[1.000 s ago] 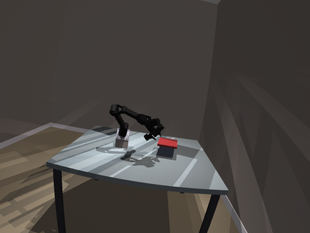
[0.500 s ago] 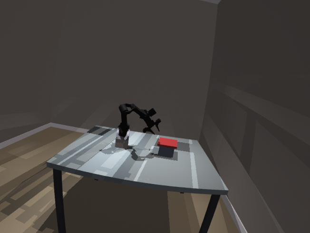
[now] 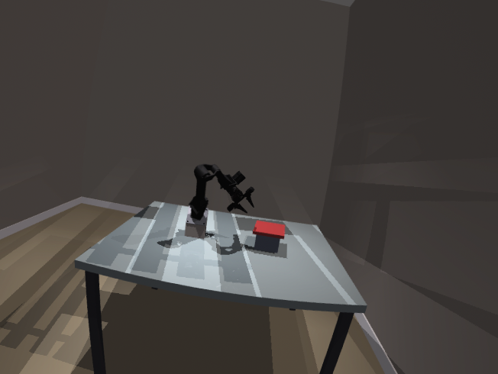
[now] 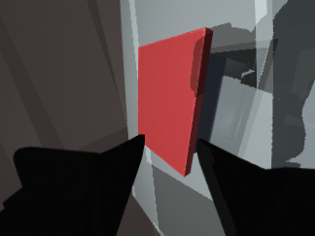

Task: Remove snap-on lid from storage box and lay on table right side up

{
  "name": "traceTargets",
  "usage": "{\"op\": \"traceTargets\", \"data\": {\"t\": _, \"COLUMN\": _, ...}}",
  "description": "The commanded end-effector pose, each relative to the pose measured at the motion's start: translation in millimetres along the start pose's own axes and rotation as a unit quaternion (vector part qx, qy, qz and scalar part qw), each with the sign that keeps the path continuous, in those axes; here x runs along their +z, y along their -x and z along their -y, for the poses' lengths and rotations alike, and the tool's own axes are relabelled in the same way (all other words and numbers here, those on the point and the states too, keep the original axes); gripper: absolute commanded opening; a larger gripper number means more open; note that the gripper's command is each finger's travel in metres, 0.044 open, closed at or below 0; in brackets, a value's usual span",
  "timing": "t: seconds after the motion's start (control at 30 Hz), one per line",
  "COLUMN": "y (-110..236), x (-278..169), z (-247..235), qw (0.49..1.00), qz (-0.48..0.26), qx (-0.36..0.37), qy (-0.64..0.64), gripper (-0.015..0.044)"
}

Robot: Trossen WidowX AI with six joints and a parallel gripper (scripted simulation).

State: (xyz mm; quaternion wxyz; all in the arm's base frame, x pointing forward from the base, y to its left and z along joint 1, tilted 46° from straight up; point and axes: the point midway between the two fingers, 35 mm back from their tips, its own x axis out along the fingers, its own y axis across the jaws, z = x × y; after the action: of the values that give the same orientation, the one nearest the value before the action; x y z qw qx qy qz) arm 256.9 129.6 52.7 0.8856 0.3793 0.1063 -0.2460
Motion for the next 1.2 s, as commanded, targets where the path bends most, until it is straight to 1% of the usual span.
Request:
{"op": "traceTargets", "data": {"t": 0.0, "y": -13, "x": -2, "z": 18, "qw": 1.000, "qz": 0.003, "qx": -0.003, "qy": 0.005, "gripper": 0.0235}}
{"op": "traceTargets", "data": {"t": 0.1, "y": -27, "x": 1, "z": 36, "qw": 1.000, "qz": 0.004, "qx": -0.002, "qy": 0.006, "gripper": 0.0235}}
{"op": "traceTargets", "data": {"t": 0.17, "y": -30, "x": 2, "z": 40, "qw": 1.000, "qz": 0.005, "qx": -0.001, "qy": 0.006, "gripper": 0.0235}}
{"op": "traceTargets", "data": {"t": 0.47, "y": -32, "x": 2, "z": 40, "qw": 1.000, "qz": 0.004, "qx": -0.002, "qy": 0.006, "gripper": 0.0235}}
{"op": "traceTargets", "data": {"t": 1.17, "y": -66, "x": -1, "z": 39, "qw": 1.000, "qz": 0.001, "qx": -0.007, "qy": 0.005, "gripper": 0.0235}}
